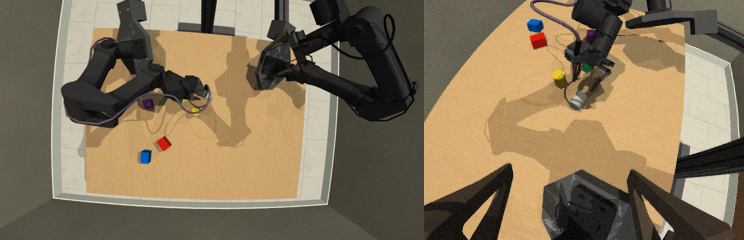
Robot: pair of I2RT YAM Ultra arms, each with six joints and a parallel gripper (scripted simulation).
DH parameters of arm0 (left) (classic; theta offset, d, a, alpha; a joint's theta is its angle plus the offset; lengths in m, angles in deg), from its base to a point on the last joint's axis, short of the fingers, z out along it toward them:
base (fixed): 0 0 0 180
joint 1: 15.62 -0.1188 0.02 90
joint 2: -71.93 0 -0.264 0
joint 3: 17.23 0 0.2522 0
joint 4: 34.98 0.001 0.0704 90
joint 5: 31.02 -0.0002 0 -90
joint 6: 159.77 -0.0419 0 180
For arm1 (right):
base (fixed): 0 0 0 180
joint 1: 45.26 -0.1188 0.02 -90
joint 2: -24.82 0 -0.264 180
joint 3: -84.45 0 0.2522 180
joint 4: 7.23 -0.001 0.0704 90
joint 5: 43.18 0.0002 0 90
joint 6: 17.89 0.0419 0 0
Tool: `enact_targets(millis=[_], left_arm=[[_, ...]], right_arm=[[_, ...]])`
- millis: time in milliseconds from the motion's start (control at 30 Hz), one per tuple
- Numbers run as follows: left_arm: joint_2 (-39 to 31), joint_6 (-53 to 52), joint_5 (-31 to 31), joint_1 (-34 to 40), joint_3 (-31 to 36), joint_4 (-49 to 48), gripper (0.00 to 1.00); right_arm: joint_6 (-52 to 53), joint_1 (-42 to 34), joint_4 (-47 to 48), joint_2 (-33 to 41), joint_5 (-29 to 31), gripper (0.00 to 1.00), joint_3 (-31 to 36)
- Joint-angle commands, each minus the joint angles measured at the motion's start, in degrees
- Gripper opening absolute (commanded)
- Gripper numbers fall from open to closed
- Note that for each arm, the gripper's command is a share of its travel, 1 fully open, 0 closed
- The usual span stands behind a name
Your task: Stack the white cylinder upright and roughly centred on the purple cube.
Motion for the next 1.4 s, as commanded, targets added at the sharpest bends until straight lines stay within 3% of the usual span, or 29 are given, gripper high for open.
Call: enact_targets(millis=[0, 1367], left_arm=[[-1.22, 0.54, 0.27, 0.45, -1.9, 0.99, 1.0], [-1.22, 0.55, 0.27, 0.46, -1.9, 1.01, 1.0]], right_arm=[[-0.87, -0.37, 1.6, -2.28, -1.5, 0.64, -1.75], [-3.67, 2.62, 3.62, -13.04, -2.99, 0.64, -10.91]])
